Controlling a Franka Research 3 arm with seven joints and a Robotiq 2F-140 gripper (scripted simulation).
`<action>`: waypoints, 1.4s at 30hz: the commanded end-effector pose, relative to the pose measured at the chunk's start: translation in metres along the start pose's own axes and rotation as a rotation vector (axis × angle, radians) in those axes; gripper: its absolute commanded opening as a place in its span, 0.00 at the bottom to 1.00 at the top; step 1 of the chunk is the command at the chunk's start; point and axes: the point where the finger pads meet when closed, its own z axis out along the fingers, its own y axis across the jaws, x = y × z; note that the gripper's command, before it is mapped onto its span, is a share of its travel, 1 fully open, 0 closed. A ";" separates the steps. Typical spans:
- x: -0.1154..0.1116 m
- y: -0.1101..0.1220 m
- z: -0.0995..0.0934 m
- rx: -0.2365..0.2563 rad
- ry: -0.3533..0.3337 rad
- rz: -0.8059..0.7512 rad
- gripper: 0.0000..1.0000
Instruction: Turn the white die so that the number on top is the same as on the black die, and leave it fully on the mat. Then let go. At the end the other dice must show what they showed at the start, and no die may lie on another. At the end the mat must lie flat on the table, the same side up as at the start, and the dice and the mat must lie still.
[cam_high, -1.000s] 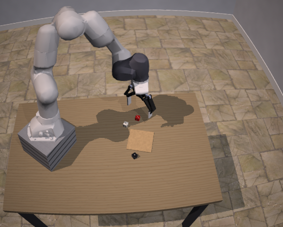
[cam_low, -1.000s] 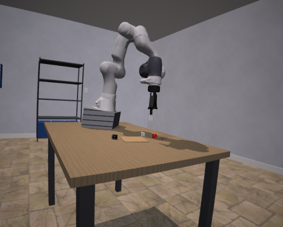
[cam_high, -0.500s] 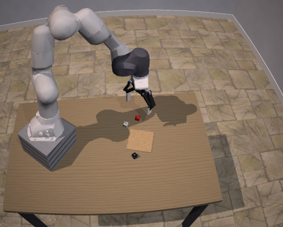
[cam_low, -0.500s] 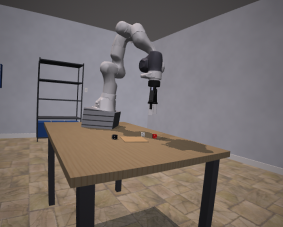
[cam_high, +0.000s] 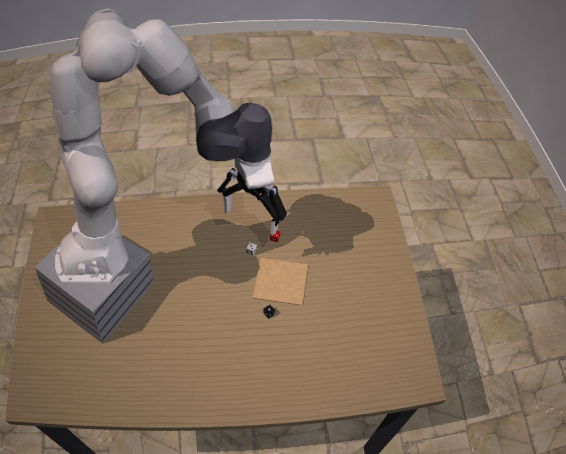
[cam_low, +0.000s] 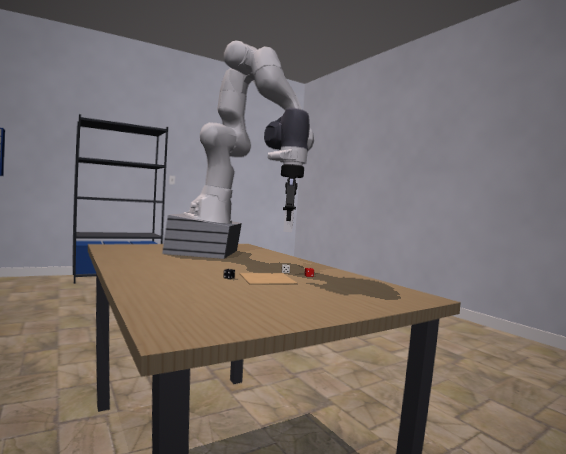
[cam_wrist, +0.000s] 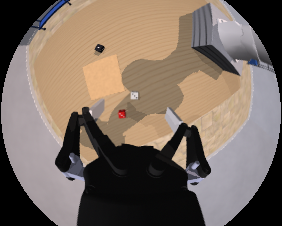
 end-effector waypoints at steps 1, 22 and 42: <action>-0.001 -0.001 -0.001 0.015 -0.008 -0.111 1.00; -0.001 -0.001 -0.001 0.015 -0.008 -0.111 1.00; -0.001 -0.001 0.030 0.015 -0.009 -0.111 1.00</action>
